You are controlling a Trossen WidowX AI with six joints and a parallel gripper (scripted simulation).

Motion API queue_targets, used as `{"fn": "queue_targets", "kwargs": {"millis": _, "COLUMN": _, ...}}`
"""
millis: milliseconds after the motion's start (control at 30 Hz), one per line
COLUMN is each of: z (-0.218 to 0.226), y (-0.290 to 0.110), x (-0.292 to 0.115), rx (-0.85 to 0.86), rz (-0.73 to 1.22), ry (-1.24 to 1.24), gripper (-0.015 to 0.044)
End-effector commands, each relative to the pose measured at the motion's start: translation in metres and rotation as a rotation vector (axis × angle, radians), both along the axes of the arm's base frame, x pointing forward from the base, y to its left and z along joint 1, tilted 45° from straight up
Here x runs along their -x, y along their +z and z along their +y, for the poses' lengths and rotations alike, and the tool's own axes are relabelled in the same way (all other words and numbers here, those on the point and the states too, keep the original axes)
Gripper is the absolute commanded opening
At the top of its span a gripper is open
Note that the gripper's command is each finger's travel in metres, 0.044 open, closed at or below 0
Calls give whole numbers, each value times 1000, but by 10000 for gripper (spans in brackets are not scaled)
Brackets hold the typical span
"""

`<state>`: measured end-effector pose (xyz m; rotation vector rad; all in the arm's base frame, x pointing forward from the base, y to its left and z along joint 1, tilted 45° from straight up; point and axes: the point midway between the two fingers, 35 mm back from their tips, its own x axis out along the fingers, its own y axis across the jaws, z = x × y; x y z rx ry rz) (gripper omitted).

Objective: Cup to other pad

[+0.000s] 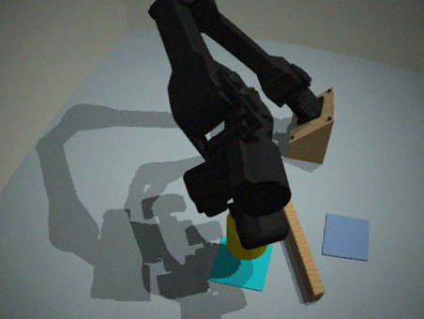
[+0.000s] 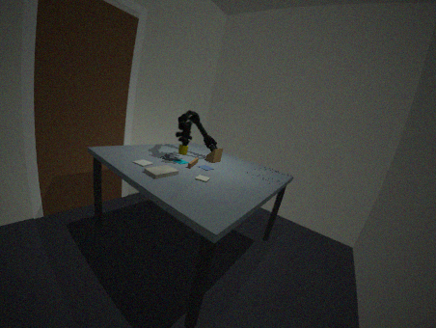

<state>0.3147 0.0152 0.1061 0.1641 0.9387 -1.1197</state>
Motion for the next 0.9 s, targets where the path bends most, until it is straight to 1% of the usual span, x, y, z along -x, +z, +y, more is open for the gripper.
{"fn": "queue_targets", "kwargs": {"millis": 0, "z": -4, "y": 3, "x": -2, "rx": 4, "rz": 2, "ry": 3, "gripper": 0}}
{"fn": "queue_targets", "kwargs": {"millis": 867, "z": -27, "y": -22, "x": -7, "rx": 5, "rz": 1, "ry": 3, "gripper": 0}}
